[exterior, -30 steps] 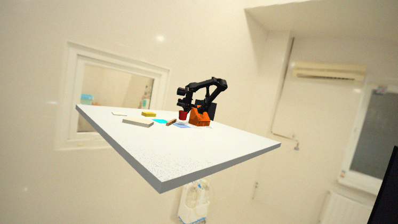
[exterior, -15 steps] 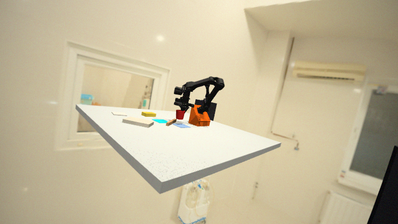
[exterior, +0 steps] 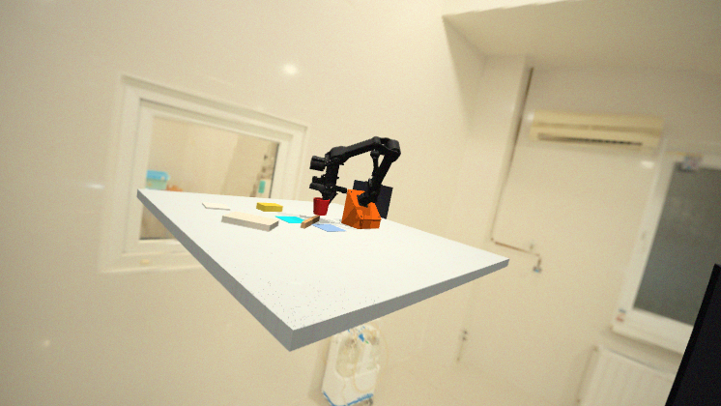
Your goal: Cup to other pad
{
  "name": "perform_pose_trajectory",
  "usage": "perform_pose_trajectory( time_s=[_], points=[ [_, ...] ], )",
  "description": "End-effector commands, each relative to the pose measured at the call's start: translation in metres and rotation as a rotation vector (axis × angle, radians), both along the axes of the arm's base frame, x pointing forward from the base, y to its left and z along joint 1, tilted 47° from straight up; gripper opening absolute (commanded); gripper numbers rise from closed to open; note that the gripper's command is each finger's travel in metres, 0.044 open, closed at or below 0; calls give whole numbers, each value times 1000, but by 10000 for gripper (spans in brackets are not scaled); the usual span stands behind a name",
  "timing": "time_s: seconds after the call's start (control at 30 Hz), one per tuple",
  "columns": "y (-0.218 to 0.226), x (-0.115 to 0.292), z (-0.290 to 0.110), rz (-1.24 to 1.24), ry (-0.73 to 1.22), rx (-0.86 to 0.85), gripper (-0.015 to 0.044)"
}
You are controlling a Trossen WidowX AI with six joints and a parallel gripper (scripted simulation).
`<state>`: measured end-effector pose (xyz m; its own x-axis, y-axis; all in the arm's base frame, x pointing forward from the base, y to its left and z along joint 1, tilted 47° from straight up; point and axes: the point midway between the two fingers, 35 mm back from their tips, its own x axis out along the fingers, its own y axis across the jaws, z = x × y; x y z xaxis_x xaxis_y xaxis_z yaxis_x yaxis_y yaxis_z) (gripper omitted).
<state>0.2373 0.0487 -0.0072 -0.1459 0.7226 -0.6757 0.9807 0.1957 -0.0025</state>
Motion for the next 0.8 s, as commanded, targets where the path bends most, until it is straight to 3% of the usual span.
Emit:
perform_pose_trajectory(
  time_s=[0.0, 0.77],
  points=[
    [-4, 7, -4, 5, -8, -6, 0],
    [-22, 37, -27, 5, -10, -7, 0]
  ],
)
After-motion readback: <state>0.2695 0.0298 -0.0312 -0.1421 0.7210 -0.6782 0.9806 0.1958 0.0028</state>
